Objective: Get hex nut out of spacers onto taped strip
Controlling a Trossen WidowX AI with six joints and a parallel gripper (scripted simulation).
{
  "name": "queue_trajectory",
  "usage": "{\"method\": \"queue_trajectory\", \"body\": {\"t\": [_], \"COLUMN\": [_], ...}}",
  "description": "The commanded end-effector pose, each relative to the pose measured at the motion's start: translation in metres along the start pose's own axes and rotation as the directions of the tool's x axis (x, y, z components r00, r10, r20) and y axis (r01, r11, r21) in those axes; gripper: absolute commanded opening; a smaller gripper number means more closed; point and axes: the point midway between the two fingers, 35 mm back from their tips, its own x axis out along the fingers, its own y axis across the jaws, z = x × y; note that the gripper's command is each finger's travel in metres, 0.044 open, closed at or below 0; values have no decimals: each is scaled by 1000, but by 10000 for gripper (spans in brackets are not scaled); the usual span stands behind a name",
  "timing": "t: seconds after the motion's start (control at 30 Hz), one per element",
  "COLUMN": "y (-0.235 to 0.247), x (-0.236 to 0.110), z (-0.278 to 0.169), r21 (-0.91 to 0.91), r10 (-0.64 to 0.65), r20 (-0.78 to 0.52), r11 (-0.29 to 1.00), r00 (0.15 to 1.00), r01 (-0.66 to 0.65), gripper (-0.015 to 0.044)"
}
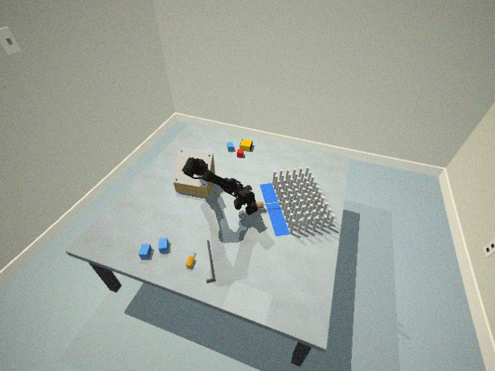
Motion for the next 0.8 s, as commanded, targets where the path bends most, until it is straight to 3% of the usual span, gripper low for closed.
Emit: {"method": "queue_trajectory", "body": {"t": [0.0,0.77], "y": [2,2], "x": [2,11], "z": [-6,-20], "r21": [3,3], "r10": [7,8], "r20": [-6,-7], "r11": [1000,1000], "r00": [1000,1000], "r01": [-7,-8], "gripper": [0,0]}}
